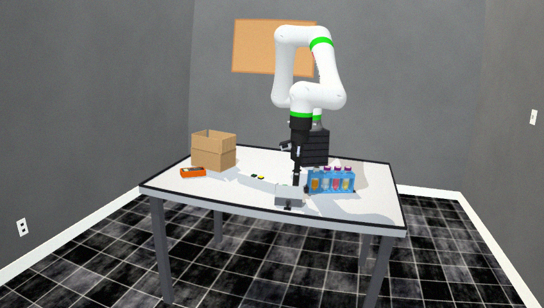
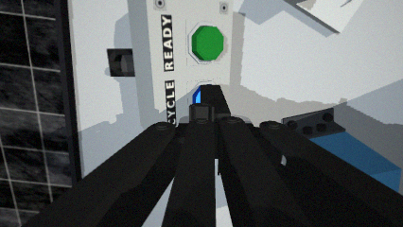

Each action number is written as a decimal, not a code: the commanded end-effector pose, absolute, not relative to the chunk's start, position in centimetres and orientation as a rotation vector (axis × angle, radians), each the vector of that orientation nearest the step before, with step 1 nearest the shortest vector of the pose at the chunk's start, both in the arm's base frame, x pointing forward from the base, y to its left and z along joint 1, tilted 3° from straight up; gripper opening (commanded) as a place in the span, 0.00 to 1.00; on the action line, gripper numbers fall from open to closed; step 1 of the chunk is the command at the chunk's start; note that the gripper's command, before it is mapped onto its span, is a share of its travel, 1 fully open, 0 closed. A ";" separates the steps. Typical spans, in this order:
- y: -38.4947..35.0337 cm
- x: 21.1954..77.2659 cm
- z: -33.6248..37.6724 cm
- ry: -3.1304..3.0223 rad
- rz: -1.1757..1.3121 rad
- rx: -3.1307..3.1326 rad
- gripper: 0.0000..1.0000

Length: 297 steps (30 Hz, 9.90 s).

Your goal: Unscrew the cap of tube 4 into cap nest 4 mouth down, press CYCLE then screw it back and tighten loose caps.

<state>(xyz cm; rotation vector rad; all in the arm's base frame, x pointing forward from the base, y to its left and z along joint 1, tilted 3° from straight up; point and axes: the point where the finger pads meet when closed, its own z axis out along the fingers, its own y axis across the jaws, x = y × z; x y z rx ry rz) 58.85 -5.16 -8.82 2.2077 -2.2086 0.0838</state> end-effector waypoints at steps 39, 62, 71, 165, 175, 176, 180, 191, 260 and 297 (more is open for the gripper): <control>-13.9 53.8 -6.4 -0.871 0.064 2.972 1.00; -25.0 47.5 -7.4 -0.734 0.059 3.010 1.00; -25.0 47.6 -7.4 -0.734 0.060 3.010 1.00; -25.0 47.5 -7.4 -0.734 0.059 3.010 1.00; -25.0 47.5 -7.4 -0.734 0.059 3.010 1.00; -25.0 47.5 -7.4 -0.734 0.059 3.010 1.00; -25.0 47.5 -7.4 -0.734 0.059 3.010 1.00; -25.0 47.5 -7.4 -0.734 0.059 3.010 1.00; -25.0 47.5 -7.4 -0.734 0.059 3.010 1.00; -28.1 39.1 -0.6 -0.734 0.059 3.009 0.36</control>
